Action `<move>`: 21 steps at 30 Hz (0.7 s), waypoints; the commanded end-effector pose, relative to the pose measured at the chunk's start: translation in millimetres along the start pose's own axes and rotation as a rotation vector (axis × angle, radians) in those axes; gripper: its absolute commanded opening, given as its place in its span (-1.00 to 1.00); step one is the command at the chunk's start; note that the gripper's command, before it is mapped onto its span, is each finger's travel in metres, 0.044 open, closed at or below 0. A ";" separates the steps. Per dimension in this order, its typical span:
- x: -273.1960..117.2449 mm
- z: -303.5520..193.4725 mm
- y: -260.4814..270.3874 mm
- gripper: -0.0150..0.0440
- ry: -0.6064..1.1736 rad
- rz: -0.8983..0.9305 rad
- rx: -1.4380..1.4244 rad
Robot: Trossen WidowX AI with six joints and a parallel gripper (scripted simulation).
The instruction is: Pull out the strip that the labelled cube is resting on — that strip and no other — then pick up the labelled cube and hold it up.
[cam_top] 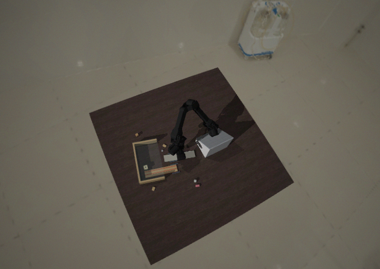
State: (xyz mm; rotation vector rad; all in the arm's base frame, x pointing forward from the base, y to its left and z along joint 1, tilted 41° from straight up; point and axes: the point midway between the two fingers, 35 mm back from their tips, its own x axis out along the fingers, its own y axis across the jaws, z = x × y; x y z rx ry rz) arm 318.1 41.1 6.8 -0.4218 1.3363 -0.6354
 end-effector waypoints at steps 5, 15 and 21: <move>-2.5 -16.3 -3.8 -0.49 0.004 0.003 0.004; -34.9 -16.4 -3.8 -0.49 0.005 0.004 0.004; -34.9 -16.4 -3.8 -0.49 0.005 0.004 0.004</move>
